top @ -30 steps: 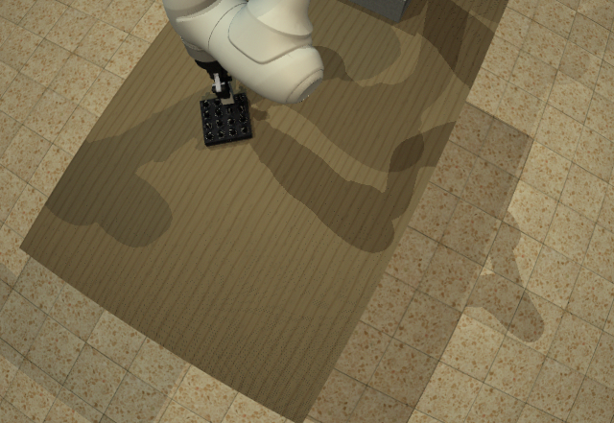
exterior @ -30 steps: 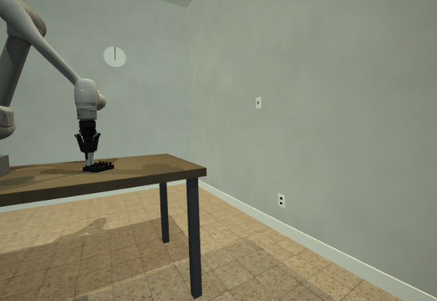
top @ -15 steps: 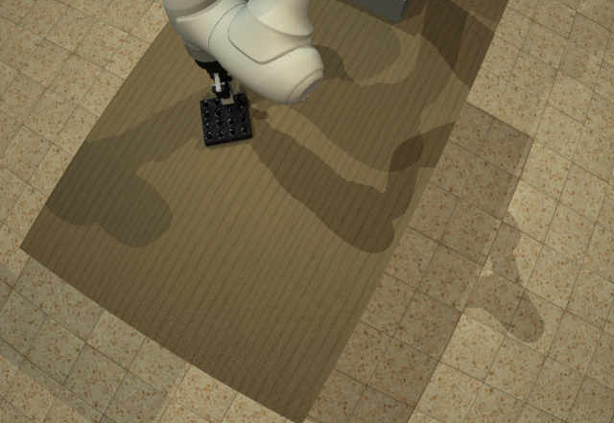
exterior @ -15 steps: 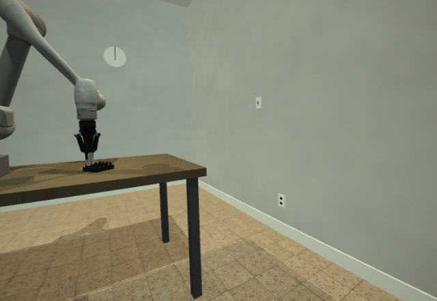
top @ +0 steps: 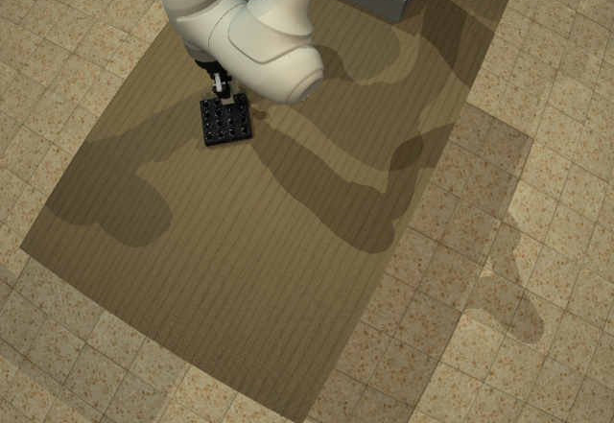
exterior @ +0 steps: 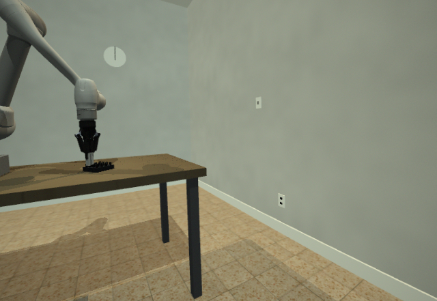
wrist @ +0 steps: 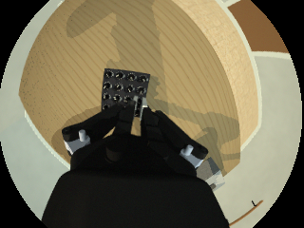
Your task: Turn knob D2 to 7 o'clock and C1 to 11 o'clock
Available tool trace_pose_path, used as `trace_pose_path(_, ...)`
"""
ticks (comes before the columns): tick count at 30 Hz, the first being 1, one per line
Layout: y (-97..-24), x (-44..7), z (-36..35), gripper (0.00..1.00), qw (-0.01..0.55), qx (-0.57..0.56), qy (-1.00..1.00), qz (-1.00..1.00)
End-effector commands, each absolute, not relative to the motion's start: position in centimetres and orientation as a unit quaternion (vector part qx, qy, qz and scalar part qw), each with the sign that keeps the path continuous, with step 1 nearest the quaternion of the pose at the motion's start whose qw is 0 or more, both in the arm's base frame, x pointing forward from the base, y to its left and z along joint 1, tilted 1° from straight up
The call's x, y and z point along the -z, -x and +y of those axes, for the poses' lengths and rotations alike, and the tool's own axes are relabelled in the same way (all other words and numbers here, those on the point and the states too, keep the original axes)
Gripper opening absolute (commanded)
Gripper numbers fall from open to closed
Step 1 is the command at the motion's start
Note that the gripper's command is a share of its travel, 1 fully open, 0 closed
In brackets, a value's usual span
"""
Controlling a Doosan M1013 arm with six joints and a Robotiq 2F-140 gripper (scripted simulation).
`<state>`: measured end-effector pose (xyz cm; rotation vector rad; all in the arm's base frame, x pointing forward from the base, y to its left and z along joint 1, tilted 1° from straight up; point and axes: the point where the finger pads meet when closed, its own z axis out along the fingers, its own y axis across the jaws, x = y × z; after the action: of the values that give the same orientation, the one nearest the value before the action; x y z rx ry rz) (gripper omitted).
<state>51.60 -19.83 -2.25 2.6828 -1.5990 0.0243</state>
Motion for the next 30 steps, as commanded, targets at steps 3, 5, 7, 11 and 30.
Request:
trace_pose_path(3,-51.45,2.51,-19.93,0.05,0.009,-0.006,-0.867,-0.499)
trace_pose_path(5,-51.45,2.51,-19.93,0.05,0.009,-0.006,-0.871,-0.491)
trace_pose_path(7,-51.45,2.51,-19.93,0.05,0.009,-0.006,-0.876,-0.482)
trace_pose_path(11,-51.45,2.51,-19.93,0.05,0.009,-0.006,-0.888,-0.460)
trace_pose_path(30,-51.45,2.51,-19.93,0.05,0.010,-0.004,-0.952,-0.307)
